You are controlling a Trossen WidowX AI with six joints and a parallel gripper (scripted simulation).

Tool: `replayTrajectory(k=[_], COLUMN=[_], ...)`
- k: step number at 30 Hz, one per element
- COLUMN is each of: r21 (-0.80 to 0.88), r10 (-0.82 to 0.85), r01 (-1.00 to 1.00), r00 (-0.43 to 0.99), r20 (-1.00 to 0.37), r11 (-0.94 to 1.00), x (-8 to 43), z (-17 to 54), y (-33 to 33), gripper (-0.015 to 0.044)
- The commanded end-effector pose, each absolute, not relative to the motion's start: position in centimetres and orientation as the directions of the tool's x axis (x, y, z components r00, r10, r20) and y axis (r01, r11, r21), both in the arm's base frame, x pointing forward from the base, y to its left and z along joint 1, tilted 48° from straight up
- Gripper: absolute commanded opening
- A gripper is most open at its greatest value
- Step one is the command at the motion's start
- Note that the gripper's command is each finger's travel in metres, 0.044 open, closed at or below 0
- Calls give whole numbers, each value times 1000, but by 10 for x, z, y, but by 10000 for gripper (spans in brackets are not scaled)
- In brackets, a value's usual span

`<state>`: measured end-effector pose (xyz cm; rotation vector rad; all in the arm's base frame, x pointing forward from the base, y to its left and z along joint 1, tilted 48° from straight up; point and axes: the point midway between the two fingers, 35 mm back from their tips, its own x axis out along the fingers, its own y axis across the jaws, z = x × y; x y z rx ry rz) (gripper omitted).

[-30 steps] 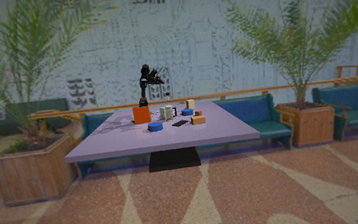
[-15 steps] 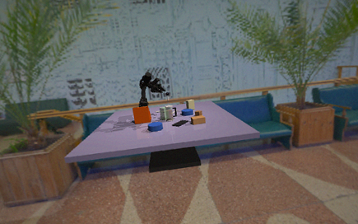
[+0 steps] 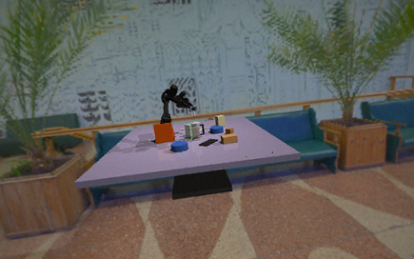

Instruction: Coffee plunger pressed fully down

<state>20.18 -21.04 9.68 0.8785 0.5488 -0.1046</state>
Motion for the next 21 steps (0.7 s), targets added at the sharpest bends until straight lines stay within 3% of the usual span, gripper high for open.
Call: replayTrajectory(k=[1, 13, 21], r21=[705, 707, 707], r10=[136, 136, 136], r01=[313, 308, 308], r00=[854, 857, 857], r20=[-502, -496, -496], r11=[636, 636, 636], x=[207, 221, 221], z=[91, 84, 84], y=[-208, -204, -204], gripper=[440, 440, 230])
